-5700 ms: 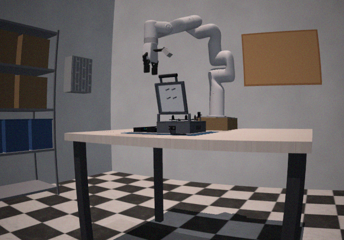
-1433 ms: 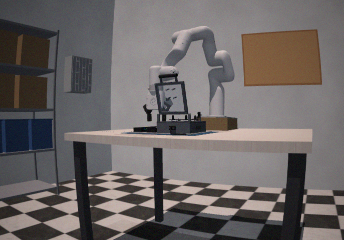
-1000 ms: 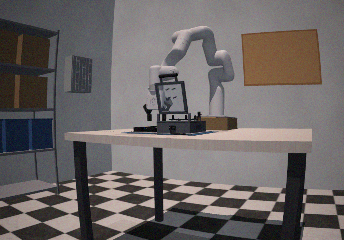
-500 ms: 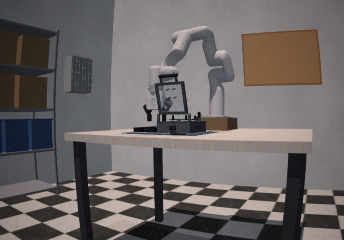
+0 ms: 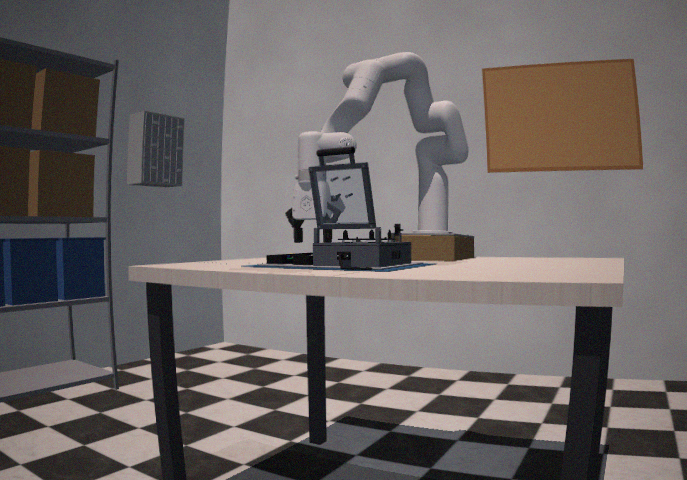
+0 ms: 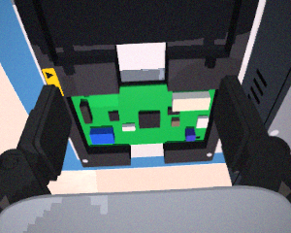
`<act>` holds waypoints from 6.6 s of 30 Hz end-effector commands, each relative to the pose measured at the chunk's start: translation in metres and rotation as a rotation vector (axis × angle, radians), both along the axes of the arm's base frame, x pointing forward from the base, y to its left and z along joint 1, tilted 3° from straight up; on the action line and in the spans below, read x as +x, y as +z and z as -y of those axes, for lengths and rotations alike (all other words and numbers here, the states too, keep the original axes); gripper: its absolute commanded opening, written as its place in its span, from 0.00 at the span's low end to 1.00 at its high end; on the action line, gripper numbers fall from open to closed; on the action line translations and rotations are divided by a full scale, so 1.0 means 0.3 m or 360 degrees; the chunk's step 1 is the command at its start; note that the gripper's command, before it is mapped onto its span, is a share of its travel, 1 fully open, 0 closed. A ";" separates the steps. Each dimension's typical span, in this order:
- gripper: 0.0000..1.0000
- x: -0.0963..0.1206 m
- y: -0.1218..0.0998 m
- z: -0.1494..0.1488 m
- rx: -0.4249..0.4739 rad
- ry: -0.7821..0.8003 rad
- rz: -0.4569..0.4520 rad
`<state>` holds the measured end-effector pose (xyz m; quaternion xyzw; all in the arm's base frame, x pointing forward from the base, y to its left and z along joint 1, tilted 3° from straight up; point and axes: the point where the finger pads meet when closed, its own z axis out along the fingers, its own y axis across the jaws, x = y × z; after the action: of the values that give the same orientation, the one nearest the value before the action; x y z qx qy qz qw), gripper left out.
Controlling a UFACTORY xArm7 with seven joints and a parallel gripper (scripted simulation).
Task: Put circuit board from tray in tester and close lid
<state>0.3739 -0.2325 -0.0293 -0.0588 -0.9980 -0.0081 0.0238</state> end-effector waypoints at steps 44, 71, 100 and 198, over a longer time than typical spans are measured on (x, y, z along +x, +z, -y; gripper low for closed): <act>1.00 0.195 -0.004 0.019 -0.0003 0.0000 0.0006; 1.00 0.195 -0.004 0.019 -0.0035 -0.0704 -0.0007; 1.00 0.195 -0.004 0.019 -0.0089 -0.1933 -0.0029; 1.00 0.201 -0.001 0.023 -0.0114 -0.2497 -0.0040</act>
<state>0.4326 -0.2386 -0.0316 -0.7472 -0.6641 0.0113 0.0226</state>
